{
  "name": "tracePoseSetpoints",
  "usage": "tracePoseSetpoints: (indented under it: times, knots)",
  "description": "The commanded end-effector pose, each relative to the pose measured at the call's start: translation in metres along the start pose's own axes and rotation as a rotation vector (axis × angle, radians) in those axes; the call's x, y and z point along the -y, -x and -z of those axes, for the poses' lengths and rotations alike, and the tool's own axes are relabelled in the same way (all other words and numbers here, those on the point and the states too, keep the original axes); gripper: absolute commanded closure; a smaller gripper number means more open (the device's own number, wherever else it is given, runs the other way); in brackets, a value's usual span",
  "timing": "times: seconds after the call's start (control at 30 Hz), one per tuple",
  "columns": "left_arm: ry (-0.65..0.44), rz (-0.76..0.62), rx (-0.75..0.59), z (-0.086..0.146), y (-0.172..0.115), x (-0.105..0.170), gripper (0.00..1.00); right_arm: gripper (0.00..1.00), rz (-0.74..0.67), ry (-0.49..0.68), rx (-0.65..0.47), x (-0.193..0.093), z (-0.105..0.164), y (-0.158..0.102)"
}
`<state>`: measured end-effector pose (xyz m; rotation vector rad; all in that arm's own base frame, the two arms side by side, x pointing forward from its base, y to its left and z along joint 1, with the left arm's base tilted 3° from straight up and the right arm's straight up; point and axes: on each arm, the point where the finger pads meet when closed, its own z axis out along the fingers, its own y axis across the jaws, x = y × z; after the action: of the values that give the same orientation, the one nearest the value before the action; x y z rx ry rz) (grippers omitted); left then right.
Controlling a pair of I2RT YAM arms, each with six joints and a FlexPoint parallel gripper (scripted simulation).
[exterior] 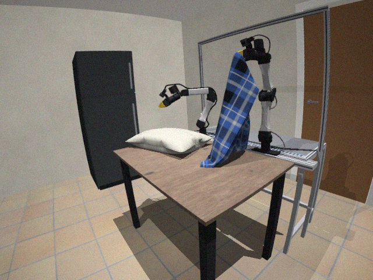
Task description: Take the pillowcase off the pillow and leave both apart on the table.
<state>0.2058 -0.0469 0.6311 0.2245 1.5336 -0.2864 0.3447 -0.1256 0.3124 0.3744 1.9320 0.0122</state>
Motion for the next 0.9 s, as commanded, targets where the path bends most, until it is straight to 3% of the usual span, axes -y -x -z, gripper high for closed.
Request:
tracePoseSetpoints:
  times: [0.0, 0.2, 0.23, 0.37, 0.47, 0.57, 0.87]
  knots:
    - [0.003, -0.011, 0.035, 0.006, 0.008, 0.003, 1.00, 0.40, 0.091, -0.008, 0.140, -0.017, 0.010, 0.025]
    - [0.003, -0.011, 0.035, 0.006, 0.008, 0.003, 1.00, 0.40, 0.137, 0.026, 0.183, -0.040, 0.005, 0.029]
    - [0.003, -0.011, 0.035, 0.006, 0.008, 0.003, 1.00, 0.40, 0.153, 0.038, 0.245, -0.049, 0.021, 0.041]
    - [0.003, -0.011, 0.035, 0.006, 0.008, 0.003, 1.00, 0.40, 0.190, 0.078, 0.287, -0.075, 0.017, 0.046]
    - [0.003, -0.011, 0.035, 0.006, 0.008, 0.003, 1.00, 0.40, 0.212, 0.112, 0.367, -0.097, 0.031, 0.060]
    - [0.003, -0.011, 0.035, 0.006, 0.008, 0.003, 1.00, 0.40, 0.232, 0.140, 0.348, -0.116, 0.013, 0.051]
    - [0.003, -0.011, 0.035, 0.006, 0.008, 0.003, 1.00, 0.40, 0.240, 0.194, 0.408, -0.145, 0.026, 0.066]
